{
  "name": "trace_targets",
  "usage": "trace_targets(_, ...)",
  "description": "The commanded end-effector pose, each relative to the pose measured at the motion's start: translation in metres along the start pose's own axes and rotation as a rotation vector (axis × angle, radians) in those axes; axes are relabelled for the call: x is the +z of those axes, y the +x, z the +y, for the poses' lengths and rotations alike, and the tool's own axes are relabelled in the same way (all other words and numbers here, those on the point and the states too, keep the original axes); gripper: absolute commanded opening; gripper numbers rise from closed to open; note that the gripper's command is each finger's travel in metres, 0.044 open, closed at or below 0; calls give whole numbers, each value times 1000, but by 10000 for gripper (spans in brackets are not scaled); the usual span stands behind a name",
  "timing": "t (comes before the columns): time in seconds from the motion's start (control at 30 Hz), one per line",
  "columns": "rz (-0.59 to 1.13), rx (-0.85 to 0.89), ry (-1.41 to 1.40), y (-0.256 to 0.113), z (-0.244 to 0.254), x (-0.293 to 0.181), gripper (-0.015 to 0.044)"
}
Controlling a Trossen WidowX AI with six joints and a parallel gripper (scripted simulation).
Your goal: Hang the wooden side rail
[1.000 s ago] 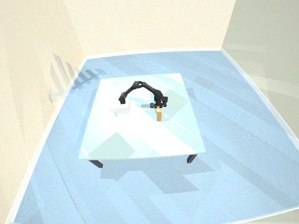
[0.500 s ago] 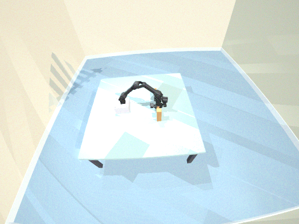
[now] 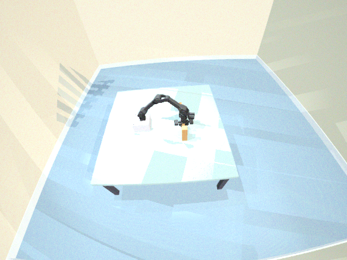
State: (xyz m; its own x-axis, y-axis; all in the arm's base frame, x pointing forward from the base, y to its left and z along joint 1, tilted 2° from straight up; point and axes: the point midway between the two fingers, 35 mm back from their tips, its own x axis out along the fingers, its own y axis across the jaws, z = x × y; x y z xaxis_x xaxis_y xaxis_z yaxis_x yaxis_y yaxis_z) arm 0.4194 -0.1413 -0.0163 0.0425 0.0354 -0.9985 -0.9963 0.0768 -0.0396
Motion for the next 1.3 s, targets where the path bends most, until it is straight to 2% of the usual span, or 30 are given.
trace_targets(0.0, 8, -5, 5, 0, -1, -2, 0)
trace_targets(0.87, 8, -5, 5, 4, -1, -2, 0)
trace_targets(1.27, -1, 3, 0, 3, 1, 0, 315)
